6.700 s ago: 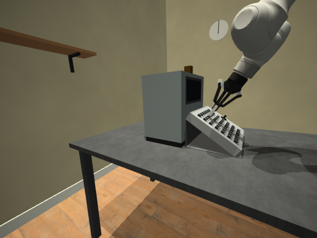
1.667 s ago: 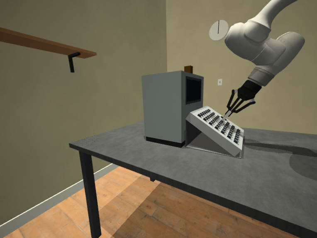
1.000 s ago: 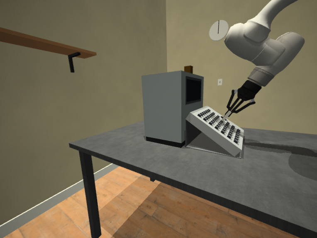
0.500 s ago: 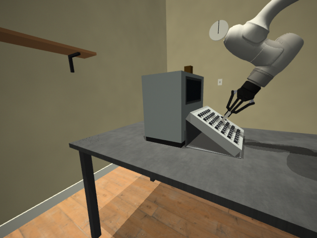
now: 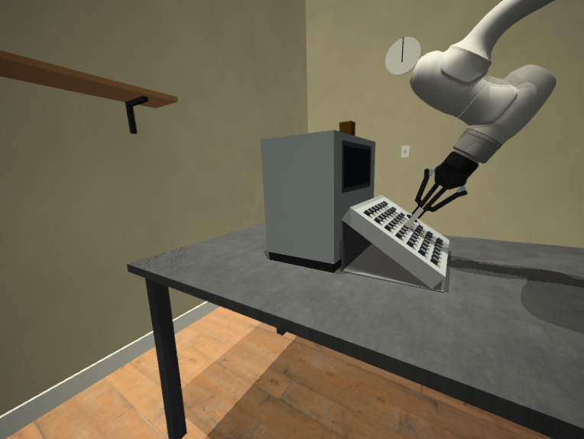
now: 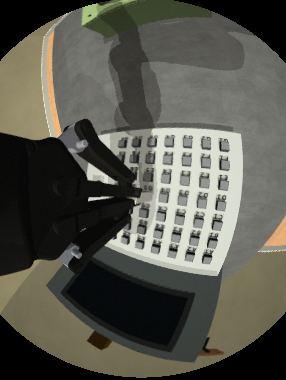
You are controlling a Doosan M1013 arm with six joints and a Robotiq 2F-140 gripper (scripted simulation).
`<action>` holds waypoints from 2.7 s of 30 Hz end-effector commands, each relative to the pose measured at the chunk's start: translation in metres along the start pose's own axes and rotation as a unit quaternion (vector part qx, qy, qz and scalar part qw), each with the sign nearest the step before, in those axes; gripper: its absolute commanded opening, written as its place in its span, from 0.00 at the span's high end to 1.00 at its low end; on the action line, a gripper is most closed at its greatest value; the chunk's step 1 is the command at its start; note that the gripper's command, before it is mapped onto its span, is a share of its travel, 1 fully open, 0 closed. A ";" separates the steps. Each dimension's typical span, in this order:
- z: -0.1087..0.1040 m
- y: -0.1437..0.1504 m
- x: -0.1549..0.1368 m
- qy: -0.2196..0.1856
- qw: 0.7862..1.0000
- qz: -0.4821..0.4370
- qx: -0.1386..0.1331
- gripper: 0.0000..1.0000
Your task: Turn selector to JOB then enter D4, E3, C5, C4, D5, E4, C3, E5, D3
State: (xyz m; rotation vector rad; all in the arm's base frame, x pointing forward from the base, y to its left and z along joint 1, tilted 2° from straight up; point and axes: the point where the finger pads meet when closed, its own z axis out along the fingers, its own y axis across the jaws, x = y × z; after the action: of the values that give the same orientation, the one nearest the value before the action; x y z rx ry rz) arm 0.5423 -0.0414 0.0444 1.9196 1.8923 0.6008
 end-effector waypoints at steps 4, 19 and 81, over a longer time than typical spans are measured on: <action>0.003 0.000 0.000 0.000 1.000 0.000 0.000 1.00; 0.004 0.000 0.000 0.000 1.000 0.000 0.000 1.00; -0.033 0.008 0.016 0.000 1.000 0.000 0.000 1.00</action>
State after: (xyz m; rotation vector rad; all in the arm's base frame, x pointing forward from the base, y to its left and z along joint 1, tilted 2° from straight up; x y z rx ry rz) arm 0.5258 -0.0386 0.0725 1.9176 1.8951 0.6012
